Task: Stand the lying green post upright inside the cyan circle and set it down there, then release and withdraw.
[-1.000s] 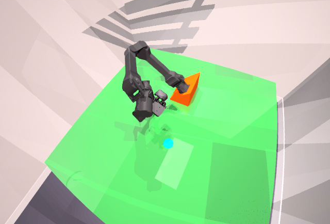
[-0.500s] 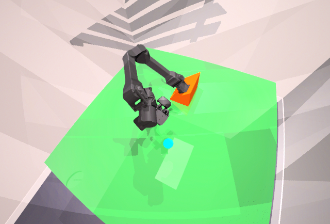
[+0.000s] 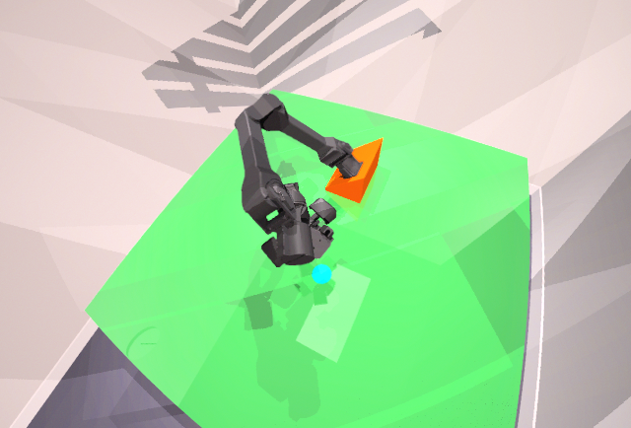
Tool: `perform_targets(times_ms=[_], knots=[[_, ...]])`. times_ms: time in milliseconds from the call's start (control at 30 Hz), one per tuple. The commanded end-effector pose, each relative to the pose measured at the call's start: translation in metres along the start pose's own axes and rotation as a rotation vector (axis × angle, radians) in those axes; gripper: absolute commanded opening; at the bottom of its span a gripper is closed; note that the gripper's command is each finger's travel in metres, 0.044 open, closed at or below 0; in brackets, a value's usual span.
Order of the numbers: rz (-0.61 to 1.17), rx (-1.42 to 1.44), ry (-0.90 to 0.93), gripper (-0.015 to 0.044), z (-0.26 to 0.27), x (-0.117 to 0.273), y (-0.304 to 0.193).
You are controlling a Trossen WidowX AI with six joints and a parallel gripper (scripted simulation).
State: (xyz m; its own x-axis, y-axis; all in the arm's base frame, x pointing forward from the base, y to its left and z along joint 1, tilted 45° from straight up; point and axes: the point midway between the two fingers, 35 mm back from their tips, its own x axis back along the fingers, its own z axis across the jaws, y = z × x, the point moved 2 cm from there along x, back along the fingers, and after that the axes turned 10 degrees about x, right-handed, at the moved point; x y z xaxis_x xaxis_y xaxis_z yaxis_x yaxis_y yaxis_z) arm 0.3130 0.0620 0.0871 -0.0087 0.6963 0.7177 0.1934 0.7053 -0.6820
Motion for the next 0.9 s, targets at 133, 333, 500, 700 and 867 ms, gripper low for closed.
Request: perform_targets(times_ms=[133,333,500,700,867], knots=[[-0.001,-0.012,0.003,0.0022,-0.007,-0.002,0.025],[0.000,-0.023,0.003,0.0022,-0.012,-0.004,0.044],[0.000,-0.029,0.002,0.0022,-0.015,-0.005,0.056],[-0.027,-0.031,0.024,0.0022,-0.014,-0.008,0.055],[-0.058,-0.033,0.047,0.0022,-0.012,-0.012,0.055]])
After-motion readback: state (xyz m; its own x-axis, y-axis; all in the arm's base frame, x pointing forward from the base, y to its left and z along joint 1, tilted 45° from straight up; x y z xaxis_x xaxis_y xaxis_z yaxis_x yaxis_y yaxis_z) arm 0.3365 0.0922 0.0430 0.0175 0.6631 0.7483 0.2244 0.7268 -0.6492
